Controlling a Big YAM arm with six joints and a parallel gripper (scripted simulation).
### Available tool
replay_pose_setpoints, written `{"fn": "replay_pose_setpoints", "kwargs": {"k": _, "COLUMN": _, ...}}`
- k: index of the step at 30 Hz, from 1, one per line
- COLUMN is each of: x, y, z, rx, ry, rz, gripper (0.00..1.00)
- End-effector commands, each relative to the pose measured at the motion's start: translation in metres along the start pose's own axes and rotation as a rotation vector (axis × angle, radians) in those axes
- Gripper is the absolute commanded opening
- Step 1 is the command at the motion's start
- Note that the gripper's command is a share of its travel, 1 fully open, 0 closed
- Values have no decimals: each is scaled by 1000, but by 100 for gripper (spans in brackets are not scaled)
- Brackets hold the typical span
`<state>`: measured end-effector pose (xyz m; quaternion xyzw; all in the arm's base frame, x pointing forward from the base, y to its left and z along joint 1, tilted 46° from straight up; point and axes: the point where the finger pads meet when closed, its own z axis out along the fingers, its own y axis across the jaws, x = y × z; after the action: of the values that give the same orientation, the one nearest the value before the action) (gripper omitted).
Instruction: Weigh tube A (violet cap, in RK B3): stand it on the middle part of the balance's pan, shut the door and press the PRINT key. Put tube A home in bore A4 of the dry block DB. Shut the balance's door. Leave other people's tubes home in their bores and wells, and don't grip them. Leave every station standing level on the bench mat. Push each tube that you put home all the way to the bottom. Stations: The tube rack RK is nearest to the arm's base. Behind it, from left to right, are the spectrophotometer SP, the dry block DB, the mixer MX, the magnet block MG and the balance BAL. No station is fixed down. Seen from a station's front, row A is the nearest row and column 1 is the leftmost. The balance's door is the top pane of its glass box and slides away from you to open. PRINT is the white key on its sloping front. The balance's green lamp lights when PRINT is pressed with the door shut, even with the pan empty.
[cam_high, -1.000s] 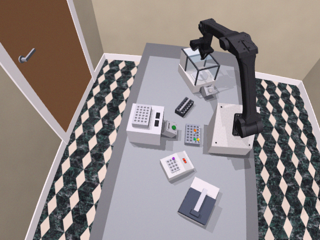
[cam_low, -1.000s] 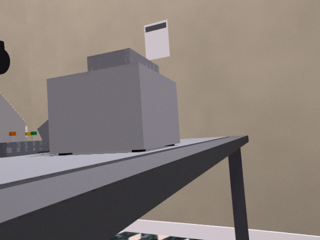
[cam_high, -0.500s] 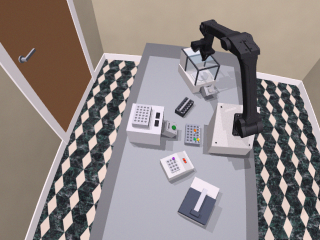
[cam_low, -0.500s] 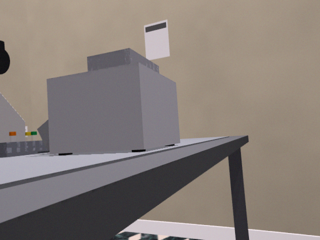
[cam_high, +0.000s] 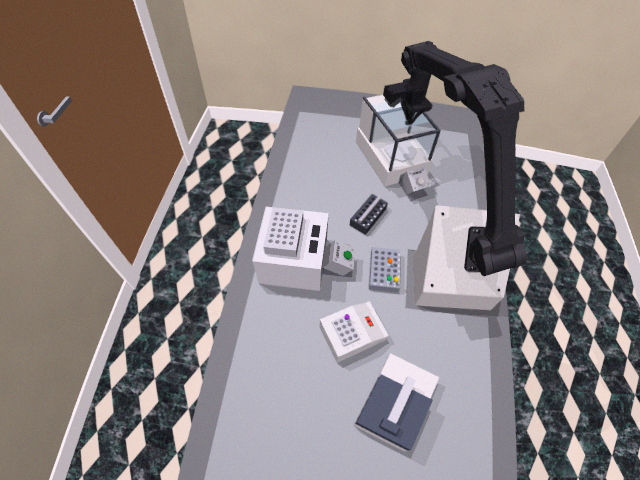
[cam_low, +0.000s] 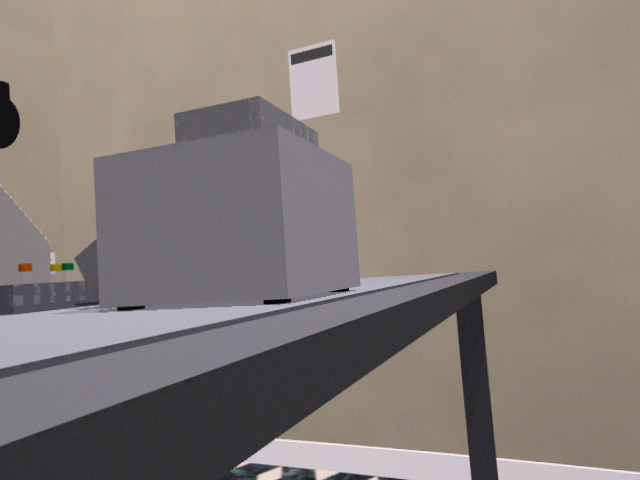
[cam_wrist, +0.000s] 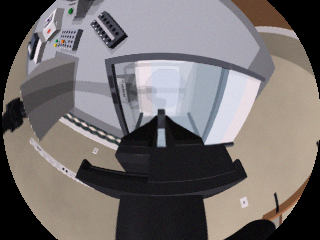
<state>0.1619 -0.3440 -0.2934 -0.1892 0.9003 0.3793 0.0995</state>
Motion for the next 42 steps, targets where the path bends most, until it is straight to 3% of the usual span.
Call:
{"fn": "replay_pose_setpoints", "kwargs": {"k": 1, "x": -2, "y": -1, "z": -18, "rx": 39, "ry": 0, "rz": -11, "gripper": 6}}
{"fn": "replay_pose_setpoints", "kwargs": {"k": 42, "x": -1, "y": 36, "z": -16, "rx": 38, "ry": 0, "rz": -11, "gripper": 6}}
